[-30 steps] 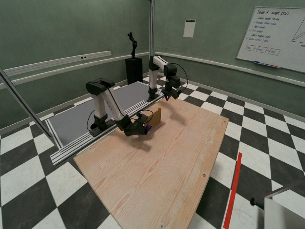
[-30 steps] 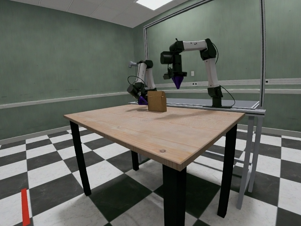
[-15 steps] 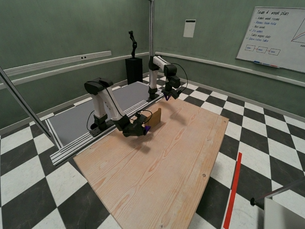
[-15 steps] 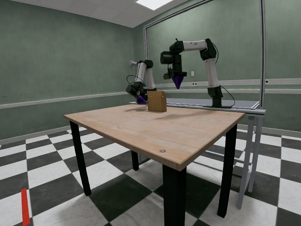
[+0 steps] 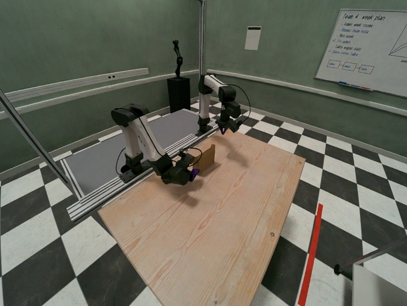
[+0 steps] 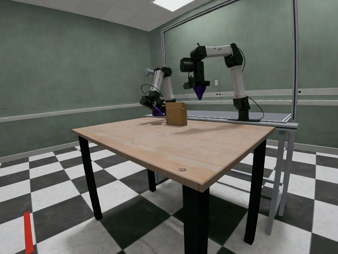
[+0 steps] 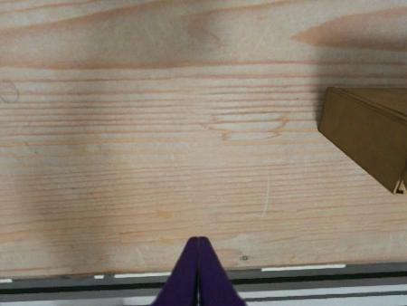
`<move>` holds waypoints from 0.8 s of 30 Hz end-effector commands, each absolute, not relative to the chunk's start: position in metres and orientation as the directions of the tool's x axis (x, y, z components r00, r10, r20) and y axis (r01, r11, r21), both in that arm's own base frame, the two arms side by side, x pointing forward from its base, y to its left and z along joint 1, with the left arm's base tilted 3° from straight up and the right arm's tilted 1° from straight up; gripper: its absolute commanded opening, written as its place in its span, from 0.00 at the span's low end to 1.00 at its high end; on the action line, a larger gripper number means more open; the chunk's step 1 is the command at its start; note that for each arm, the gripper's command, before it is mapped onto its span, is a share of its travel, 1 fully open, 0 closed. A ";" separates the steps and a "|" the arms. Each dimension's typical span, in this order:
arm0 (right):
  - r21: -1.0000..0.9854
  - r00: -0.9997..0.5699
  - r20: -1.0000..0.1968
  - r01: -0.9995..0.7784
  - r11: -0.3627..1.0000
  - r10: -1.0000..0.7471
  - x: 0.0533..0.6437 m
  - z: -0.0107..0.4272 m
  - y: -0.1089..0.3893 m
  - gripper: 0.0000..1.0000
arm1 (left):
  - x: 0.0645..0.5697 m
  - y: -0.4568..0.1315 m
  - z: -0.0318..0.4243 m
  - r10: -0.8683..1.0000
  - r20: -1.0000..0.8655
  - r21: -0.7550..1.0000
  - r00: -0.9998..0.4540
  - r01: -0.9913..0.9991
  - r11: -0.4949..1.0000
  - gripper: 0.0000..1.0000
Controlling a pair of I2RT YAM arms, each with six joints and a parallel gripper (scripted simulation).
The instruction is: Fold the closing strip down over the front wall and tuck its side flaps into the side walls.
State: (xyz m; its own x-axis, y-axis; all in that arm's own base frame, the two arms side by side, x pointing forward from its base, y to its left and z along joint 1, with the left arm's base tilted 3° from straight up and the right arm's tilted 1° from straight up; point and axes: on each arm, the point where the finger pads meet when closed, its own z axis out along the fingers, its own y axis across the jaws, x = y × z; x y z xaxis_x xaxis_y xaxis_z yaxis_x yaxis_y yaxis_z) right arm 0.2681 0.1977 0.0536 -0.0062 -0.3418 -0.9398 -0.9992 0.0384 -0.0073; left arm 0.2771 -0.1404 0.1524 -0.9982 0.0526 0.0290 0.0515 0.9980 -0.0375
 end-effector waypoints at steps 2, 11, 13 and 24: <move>-0.043 0.031 -0.942 -0.999 0.027 -0.333 0.273 0.066 0.193 0.80 | 0.280 -0.139 0.156 0.056 0.010 -0.045 -0.998 0.055 0.997 0.01; -0.023 0.012 -0.942 -0.999 0.027 -0.335 0.271 0.063 0.187 0.80 | 0.280 -0.139 0.156 0.056 0.010 -0.045 -0.998 0.055 0.997 0.01; -0.030 0.020 -0.942 -0.999 0.027 -0.334 0.272 0.066 0.185 0.80 | 0.280 -0.139 0.156 0.056 0.010 -0.045 -0.998 0.055 0.997 0.01; -0.034 0.023 -0.942 -0.999 0.028 -0.334 0.271 0.070 0.176 0.80 | 0.280 -0.139 0.156 0.056 0.010 -0.045 -0.998 0.055 0.997 0.01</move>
State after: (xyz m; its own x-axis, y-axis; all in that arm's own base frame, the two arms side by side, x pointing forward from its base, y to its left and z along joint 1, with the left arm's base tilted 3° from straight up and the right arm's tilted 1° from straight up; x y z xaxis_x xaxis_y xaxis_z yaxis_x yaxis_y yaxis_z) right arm 0.2669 0.1775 0.0594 -0.0118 -0.3422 -0.9396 -0.9991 0.0414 -0.0025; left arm 0.2771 -0.1404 0.1524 -0.9982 0.0526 0.0290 0.0515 0.9980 -0.0375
